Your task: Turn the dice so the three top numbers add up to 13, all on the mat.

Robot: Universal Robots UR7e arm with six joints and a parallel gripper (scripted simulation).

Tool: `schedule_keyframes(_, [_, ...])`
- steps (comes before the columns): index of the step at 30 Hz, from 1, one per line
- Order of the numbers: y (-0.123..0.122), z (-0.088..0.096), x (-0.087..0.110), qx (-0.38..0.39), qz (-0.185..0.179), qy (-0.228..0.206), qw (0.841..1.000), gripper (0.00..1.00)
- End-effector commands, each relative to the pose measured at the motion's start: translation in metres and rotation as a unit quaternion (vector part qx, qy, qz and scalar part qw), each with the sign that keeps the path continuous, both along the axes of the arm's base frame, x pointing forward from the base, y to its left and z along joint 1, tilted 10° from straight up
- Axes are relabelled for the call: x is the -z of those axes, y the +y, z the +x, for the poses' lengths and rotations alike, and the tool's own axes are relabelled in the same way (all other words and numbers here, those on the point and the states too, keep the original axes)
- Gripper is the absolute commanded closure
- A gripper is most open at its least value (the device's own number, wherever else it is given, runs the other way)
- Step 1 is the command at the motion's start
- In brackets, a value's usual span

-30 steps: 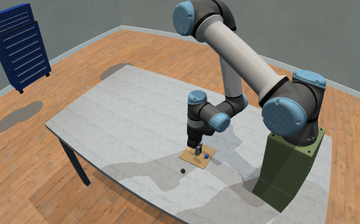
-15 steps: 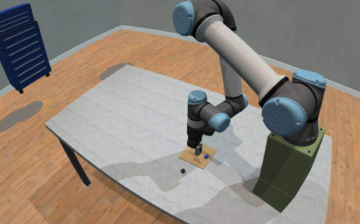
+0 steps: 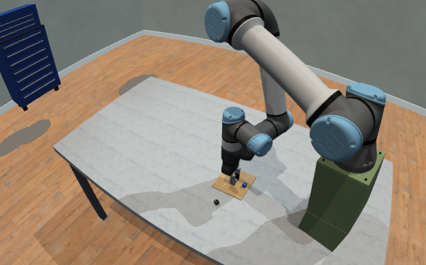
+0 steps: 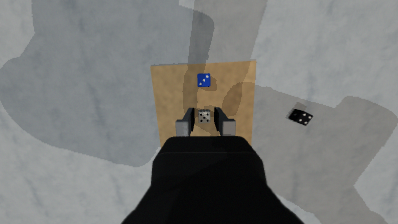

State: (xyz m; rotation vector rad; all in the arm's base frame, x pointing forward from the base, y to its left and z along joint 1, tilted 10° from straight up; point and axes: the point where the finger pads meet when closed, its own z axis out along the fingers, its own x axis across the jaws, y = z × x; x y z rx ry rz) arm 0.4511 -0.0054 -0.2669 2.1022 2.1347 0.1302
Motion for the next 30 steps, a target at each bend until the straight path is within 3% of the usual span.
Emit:
schedule_keyframes(1, [0.0, 0.0, 0.0, 0.0, 0.0, -0.001, 1.0, 0.36])
schedule_keyframes(16, [0.0, 0.0, -0.006, 0.0, 0.0, -0.001, 1.0, 0.36])
schedule_keyframes(30, [0.002, -0.01, -0.062, 0.0, 0.0, -0.001, 1.0, 0.36])
